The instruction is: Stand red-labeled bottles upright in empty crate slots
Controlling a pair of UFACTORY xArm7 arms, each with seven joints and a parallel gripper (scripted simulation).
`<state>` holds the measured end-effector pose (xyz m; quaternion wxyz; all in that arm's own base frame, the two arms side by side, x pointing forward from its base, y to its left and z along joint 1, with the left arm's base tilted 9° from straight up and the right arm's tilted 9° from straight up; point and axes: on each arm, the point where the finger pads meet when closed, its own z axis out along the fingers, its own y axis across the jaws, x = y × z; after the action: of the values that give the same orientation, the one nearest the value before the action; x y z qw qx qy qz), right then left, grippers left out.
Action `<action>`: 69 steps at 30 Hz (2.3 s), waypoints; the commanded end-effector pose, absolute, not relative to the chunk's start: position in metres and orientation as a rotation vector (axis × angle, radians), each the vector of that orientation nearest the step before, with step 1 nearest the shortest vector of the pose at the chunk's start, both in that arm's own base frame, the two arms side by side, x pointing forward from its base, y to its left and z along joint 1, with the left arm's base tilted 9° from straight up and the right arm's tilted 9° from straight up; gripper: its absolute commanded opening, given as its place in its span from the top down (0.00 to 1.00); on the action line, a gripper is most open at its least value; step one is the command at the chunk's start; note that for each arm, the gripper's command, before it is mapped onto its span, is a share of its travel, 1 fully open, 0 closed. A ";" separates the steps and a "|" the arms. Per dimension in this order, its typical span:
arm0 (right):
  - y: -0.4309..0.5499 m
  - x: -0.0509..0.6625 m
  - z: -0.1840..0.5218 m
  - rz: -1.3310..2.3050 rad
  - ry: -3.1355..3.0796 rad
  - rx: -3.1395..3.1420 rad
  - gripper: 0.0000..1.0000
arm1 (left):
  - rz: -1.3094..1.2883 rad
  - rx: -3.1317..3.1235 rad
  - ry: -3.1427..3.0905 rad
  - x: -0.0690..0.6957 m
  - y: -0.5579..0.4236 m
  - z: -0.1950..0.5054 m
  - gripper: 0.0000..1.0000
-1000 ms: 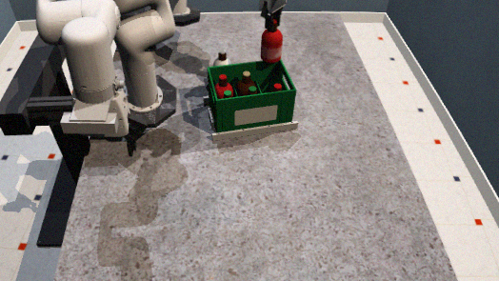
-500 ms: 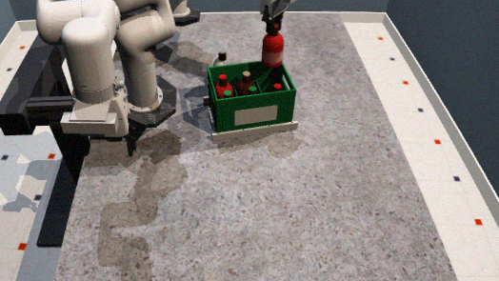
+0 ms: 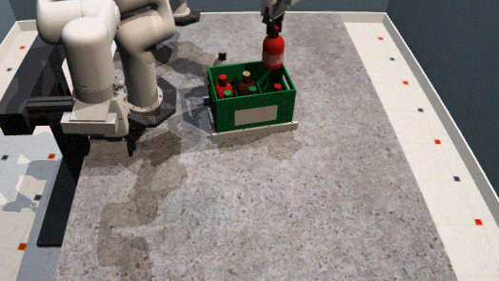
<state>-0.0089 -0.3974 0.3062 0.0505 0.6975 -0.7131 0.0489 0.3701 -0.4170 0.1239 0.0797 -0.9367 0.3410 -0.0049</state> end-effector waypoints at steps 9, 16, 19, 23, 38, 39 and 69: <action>-0.398 -0.009 0.308 0.154 -2.169 2.122 0.00 | -0.021 -2.804 1.022 0.370 -0.420 0.126 1.00; -0.398 -0.009 0.308 0.154 -2.169 2.122 0.00 | -0.021 -2.804 1.022 0.370 -0.420 0.126 1.00; -0.398 -0.009 0.308 0.154 -2.169 2.122 0.00 | -0.021 -2.804 1.022 0.370 -0.420 0.126 1.00; -0.398 -0.009 0.308 0.154 -2.169 2.122 0.00 | -0.021 -2.804 1.022 0.370 -0.420 0.126 1.00; -0.398 -0.009 0.308 0.154 -2.169 2.122 0.00 | -0.021 -2.804 1.022 0.371 -0.420 0.123 1.00; -0.398 -0.009 0.308 0.154 -2.169 2.122 0.00 | -0.021 -2.804 1.022 0.371 -0.420 0.122 1.00; -0.398 -0.009 0.308 0.154 -2.169 2.122 0.00 | -0.021 -2.804 1.022 0.373 -0.416 0.093 1.00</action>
<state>-0.0089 -0.3974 0.3062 0.0505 0.6975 -0.7131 0.0489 0.3721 -0.4145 0.0930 0.0798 -0.9367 0.3410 -0.0049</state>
